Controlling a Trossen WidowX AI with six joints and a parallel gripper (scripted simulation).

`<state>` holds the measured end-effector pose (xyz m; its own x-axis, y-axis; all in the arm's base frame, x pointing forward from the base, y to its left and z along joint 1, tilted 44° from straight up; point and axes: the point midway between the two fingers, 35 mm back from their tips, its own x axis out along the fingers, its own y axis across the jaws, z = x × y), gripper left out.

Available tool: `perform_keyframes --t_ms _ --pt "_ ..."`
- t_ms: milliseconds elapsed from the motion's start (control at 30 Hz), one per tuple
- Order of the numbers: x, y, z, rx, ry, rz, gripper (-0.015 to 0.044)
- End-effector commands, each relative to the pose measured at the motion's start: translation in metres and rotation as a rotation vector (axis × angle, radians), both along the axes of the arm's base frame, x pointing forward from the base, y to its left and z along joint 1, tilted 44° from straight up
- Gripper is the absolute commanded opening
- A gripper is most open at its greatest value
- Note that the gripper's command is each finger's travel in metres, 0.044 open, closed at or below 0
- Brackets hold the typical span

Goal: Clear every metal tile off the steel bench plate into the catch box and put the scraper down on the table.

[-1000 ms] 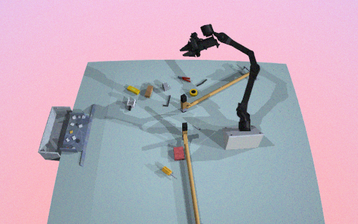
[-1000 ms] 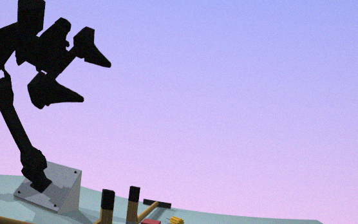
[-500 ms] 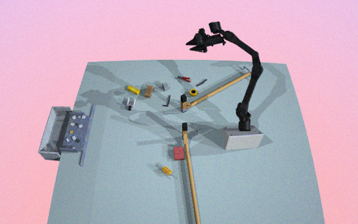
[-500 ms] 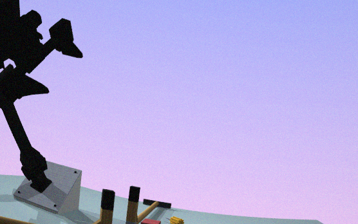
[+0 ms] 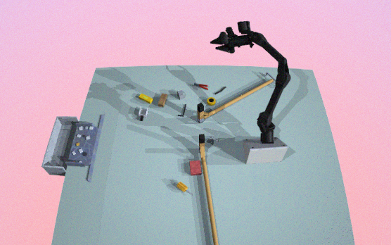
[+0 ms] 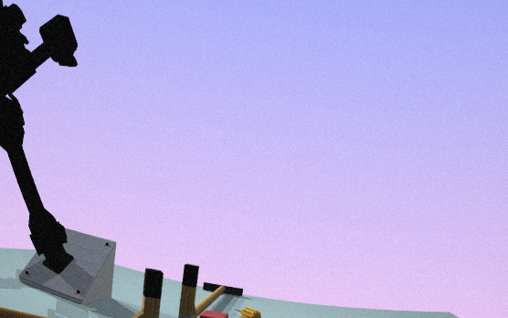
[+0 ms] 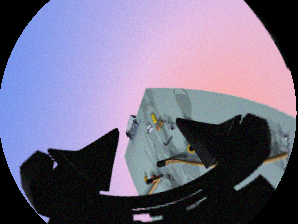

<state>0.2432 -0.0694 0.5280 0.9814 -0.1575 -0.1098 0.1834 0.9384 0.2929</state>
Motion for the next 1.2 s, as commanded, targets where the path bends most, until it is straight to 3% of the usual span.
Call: perform_keyframes --t_ms 0,1167 --pt "-0.015 -0.004 0.012 -0.01 -0.043 -0.034 0.044" --pt "-0.111 0.0 0.063 -0.151 -0.229 -0.322 0.044"
